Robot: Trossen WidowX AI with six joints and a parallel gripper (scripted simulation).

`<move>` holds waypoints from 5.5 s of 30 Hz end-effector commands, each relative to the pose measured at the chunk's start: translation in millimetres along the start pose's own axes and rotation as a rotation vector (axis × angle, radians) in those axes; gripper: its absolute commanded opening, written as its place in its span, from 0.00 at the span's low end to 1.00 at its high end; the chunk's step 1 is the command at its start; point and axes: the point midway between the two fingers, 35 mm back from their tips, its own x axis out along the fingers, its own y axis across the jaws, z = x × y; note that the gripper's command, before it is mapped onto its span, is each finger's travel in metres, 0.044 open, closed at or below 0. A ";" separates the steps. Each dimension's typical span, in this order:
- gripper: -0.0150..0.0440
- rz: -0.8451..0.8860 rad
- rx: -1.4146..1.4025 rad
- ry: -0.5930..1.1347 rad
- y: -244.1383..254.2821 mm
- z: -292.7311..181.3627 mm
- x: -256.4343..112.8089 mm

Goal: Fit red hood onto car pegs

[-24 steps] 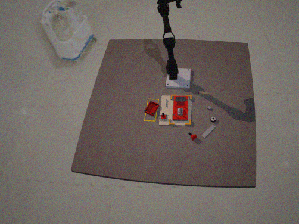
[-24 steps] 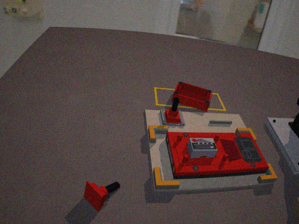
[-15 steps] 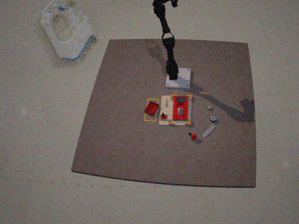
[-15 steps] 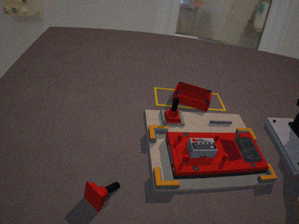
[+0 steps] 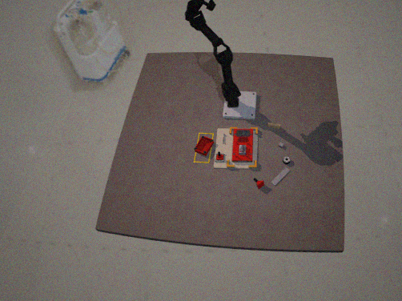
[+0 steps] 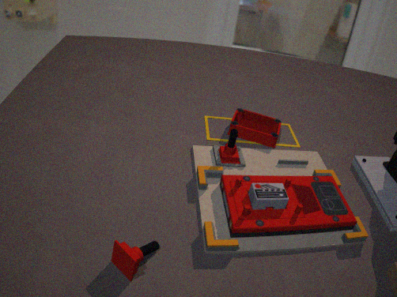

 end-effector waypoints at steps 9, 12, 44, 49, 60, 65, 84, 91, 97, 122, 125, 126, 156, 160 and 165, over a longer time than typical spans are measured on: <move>1.00 0.395 -0.069 0.264 84.5 -62.1 -105.5; 1.00 0.506 -0.121 0.335 101.6 -79.9 -141.7; 1.00 1.763 -0.809 0.858 21.5 -151.0 -589.0; 1.00 1.963 -0.956 0.893 -34.3 -143.8 -641.2; 1.00 2.379 -1.341 0.903 -182.5 -116.8 -710.4; 1.00 2.544 -1.555 0.867 -254.6 -102.0 -717.4; 1.00 2.763 -2.024 0.712 -372.7 -80.3 -691.7; 1.00 2.763 -2.024 0.712 -375.5 -84.8 -693.8; 1.00 2.763 -2.023 0.712 -378.0 -88.9 -695.7; 1.00 2.763 -2.023 0.712 -388.0 -106.7 -702.3; 1.00 2.763 -2.023 0.712 -389.2 -108.8 -703.0; 1.00 2.763 -2.023 0.712 -389.6 -109.5 -703.2; 1.00 2.763 -2.024 0.712 -401.7 -128.6 -708.2; 1.00 2.763 -2.024 0.712 -402.2 -129.2 -708.5; 1.00 2.763 -2.024 0.712 -403.3 -131.1 -709.2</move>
